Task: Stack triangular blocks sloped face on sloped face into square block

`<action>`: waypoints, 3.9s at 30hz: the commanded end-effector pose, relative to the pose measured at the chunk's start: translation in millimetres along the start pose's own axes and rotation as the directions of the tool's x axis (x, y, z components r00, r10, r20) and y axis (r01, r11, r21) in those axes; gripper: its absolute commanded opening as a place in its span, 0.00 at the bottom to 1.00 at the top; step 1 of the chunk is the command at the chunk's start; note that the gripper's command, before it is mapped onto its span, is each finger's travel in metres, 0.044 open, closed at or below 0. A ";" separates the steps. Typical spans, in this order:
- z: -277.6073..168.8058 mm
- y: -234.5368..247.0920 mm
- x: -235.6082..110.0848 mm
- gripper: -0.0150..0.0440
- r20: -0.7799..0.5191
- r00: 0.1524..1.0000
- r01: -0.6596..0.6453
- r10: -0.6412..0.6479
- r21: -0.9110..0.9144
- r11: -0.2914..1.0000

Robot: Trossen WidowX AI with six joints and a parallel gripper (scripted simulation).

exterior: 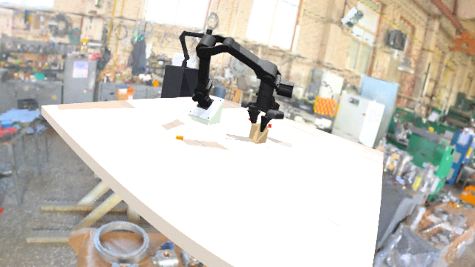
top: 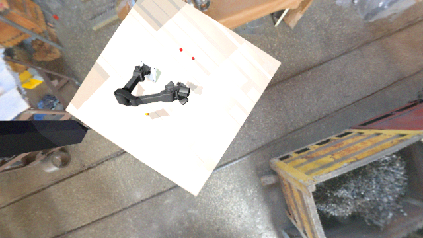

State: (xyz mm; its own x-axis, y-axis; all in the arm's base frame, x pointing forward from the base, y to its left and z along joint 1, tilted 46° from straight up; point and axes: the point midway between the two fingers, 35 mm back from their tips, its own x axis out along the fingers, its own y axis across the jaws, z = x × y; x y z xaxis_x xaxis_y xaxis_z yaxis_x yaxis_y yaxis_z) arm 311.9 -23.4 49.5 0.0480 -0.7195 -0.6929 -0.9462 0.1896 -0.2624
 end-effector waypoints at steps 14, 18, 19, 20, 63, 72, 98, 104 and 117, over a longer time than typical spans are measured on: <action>4.0 1.1 10.6 0.25 -0.006 1.000 0.000 0.000 -0.008 1.000; 4.0 1.1 10.6 0.25 -0.006 1.000 0.000 0.000 -0.008 1.000; 4.0 1.1 10.6 0.25 -0.006 1.000 0.000 0.000 -0.008 1.000; 4.0 1.1 10.6 0.25 -0.006 1.000 0.000 0.000 -0.008 1.000; 4.5 1.6 11.8 0.61 -0.004 1.000 -0.001 0.001 -0.005 1.000; 4.5 1.6 11.8 1.00 -0.004 1.000 -0.001 0.001 -0.005 1.000; 8.0 -0.7 -92.4 1.00 0.011 1.000 0.014 -0.014 -0.011 1.000; 8.0 -0.7 -92.4 1.00 0.011 1.000 0.014 -0.014 -0.011 1.000; 8.0 -0.7 -92.4 1.00 0.011 1.000 0.014 -0.014 -0.011 1.000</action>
State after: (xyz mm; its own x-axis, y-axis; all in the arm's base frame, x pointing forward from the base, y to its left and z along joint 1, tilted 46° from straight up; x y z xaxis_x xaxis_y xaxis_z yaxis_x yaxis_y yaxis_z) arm 310.3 48.2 108.2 0.0621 -0.7156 -0.6958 -0.9476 0.1767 -0.2662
